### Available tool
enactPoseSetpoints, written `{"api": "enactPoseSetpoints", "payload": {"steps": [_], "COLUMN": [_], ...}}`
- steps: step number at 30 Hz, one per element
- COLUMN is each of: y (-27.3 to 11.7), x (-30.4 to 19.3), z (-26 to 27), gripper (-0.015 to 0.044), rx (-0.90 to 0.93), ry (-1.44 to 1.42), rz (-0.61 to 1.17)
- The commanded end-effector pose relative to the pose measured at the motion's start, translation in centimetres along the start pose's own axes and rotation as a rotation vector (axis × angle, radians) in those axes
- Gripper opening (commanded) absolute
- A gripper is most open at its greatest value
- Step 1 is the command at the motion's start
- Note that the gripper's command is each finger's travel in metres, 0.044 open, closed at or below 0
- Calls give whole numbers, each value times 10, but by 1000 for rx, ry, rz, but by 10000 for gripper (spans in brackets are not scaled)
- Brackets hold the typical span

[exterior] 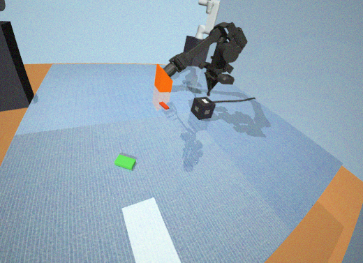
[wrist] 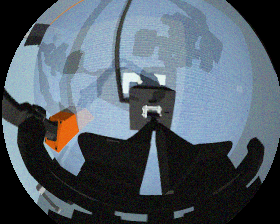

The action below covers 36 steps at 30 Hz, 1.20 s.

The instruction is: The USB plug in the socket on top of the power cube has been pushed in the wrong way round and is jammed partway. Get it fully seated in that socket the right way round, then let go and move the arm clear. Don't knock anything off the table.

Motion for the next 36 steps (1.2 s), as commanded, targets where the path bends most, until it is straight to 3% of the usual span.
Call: {"api": "enactPoseSetpoints", "payload": {"steps": [1, 36], "y": [1, 5], "x": [-1, -2], "z": [0, 0], "gripper": [0, 0], "rx": [1, 3], "ry": [-7, -30], "rz": [4, 13]}}
Point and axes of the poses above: the point midway between the two fingers, 35 mm back from their tips, its own y axis out along the fingers, its own z axis across the jaws, x = y × z, the point moved 6 cm from there along -y, back along the fingers, and after that the axes turned 10 degrees about -y, right-handed, at the moved point
